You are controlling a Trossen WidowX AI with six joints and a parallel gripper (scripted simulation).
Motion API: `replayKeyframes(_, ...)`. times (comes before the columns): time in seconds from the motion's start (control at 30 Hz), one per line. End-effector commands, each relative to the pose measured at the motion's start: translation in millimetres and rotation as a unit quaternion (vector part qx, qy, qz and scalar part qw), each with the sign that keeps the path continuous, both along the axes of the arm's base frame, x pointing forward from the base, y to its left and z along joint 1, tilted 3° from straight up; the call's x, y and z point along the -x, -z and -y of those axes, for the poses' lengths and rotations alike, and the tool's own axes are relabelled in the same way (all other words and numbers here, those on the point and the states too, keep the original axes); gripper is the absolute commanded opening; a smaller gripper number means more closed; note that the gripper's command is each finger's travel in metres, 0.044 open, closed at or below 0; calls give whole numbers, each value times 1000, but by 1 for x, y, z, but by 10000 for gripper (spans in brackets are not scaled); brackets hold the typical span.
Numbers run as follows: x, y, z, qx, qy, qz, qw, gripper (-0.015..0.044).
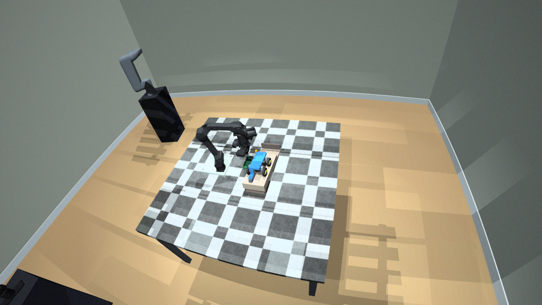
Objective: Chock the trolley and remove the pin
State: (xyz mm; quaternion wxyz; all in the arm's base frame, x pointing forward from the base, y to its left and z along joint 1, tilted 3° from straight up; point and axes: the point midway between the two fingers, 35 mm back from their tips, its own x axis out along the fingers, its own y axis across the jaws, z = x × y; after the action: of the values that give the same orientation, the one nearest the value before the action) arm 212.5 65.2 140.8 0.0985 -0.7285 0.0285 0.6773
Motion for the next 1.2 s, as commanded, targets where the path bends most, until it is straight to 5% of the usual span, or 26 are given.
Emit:
replayKeyframes(0.0,-1,9,-3,-31,-4,7,999,0)
replayKeyframes(0.6,-7,52,-27,-46,-5,11,999,0)
replayKeyframes(0.83,-7,52,-24,-46,-5,11,999,184)
replayKeyframes(1.17,-6,55,-16,-45,-5,11,999,190)
